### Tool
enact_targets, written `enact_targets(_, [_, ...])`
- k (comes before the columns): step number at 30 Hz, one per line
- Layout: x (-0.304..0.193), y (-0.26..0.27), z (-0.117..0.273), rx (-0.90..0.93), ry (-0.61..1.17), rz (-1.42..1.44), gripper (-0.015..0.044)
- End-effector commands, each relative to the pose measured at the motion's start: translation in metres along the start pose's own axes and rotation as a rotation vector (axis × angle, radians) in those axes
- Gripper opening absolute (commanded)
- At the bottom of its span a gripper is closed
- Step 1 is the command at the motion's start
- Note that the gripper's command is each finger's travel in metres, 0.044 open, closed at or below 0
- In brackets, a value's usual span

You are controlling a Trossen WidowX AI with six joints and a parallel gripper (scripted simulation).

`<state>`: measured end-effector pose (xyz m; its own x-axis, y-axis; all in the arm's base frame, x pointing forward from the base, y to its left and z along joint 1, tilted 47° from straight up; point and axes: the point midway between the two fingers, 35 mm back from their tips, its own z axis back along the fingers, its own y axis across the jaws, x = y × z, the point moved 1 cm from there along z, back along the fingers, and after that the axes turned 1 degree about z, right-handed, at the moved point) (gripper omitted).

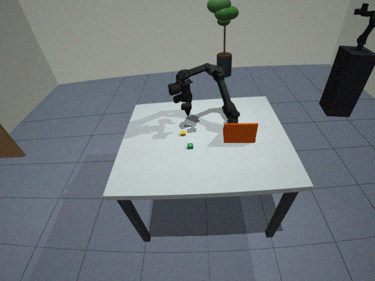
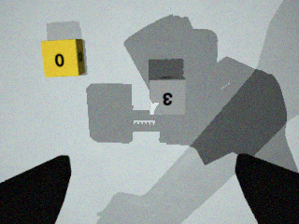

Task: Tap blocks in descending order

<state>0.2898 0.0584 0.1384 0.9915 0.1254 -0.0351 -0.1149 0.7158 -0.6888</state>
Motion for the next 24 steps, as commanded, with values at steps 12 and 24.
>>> enact_targets(12, [0.002,-0.006,0.005,-0.060,-0.014,0.039,0.0400])
enact_targets(24, [0.018,0.025,0.005,-0.057,-0.015,0.039,0.0400])
